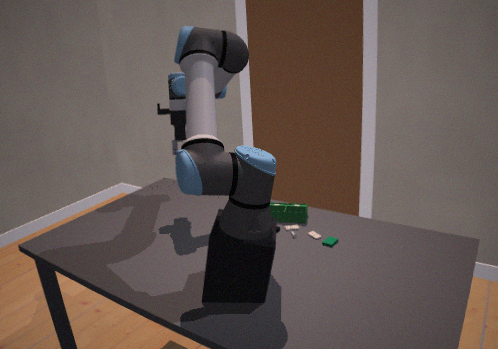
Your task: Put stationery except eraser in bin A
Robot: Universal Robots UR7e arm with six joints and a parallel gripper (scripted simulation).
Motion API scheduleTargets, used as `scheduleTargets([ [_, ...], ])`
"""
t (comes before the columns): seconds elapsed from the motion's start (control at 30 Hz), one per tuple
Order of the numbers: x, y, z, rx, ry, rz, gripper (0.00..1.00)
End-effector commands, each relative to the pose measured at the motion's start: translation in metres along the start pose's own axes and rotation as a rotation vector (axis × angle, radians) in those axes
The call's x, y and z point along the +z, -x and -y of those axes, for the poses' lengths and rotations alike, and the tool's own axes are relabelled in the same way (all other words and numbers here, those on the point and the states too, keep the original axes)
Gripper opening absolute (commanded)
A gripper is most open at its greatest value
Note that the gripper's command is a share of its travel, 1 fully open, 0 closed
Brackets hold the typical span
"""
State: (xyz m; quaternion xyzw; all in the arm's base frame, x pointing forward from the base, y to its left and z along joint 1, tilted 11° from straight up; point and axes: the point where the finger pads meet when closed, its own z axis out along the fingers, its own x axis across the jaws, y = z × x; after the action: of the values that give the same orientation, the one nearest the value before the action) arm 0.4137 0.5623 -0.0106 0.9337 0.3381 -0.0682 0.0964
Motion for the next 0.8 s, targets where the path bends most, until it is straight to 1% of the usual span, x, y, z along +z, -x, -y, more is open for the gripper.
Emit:
scheduleTargets([
  [0.0,-0.004,0.003,-0.024,-0.019,-0.006,-0.011,0.31],
  [0.03,-0.004,0.003,-0.024,-0.019,-0.006,-0.011,0.31],
  [0.07,-0.004,0.005,-0.032,-0.056,-0.015,-0.02,0.31],
  [0.17,-0.006,0.011,-0.057,-0.056,-0.014,-0.02,0.31],
  [0.33,-0.006,0.011,-0.059,-0.056,-0.014,-0.02,0.31],
  [0.37,-0.006,0.013,-0.067,-0.092,-0.021,-0.03,0.31],
  [0.47,-0.007,0.02,-0.091,-0.092,-0.02,-0.03,0.31],
  [0.63,-0.007,0.021,-0.093,-0.092,-0.02,-0.03,0.31],
  [0.67,-0.007,0.024,-0.101,-0.128,-0.025,-0.041,0.31],
  [0.77,-0.008,0.032,-0.124,-0.128,-0.024,-0.04,0.31],
])
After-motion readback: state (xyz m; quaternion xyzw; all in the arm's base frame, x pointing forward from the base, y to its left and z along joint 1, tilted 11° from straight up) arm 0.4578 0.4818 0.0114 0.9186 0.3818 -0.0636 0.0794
